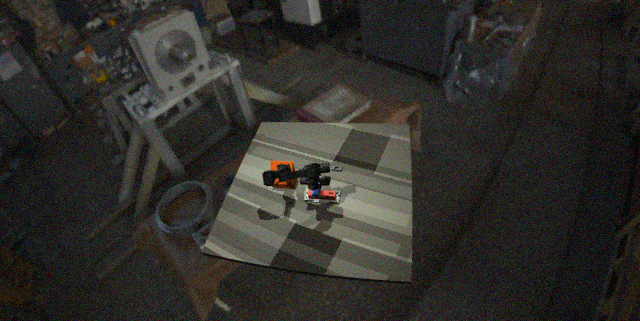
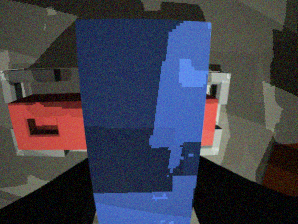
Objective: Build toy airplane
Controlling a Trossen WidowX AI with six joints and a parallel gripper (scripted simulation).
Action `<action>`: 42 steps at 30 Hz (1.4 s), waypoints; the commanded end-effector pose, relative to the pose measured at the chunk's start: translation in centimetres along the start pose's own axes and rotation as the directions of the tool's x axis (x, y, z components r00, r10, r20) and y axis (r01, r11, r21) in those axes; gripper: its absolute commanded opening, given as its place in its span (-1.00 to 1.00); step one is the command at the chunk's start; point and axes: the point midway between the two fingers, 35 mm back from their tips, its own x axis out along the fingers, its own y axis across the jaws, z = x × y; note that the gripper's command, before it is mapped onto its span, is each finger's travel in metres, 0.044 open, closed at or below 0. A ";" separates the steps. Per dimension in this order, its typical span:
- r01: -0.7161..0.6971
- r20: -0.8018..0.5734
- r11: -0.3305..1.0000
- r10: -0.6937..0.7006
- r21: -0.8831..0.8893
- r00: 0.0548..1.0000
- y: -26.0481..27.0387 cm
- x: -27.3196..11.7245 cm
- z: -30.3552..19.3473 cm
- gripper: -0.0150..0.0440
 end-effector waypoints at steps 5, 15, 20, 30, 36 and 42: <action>0.002 0.006 1.000 -0.002 -0.007 1.000 -0.1 1.3 0.0 0.17; 0.002 0.008 1.000 -0.002 -0.007 1.000 -0.2 2.9 0.1 0.17; 0.002 0.009 1.000 -0.002 -0.007 1.000 -0.2 3.4 0.1 0.17; 0.001 0.003 1.000 -0.001 0.001 1.000 -0.1 3.3 0.1 -0.12; 0.001 0.003 1.000 -0.001 0.001 1.000 -0.1 3.3 0.1 -0.12; 0.001 0.003 1.000 -0.001 0.001 1.000 -0.1 3.3 0.1 0.41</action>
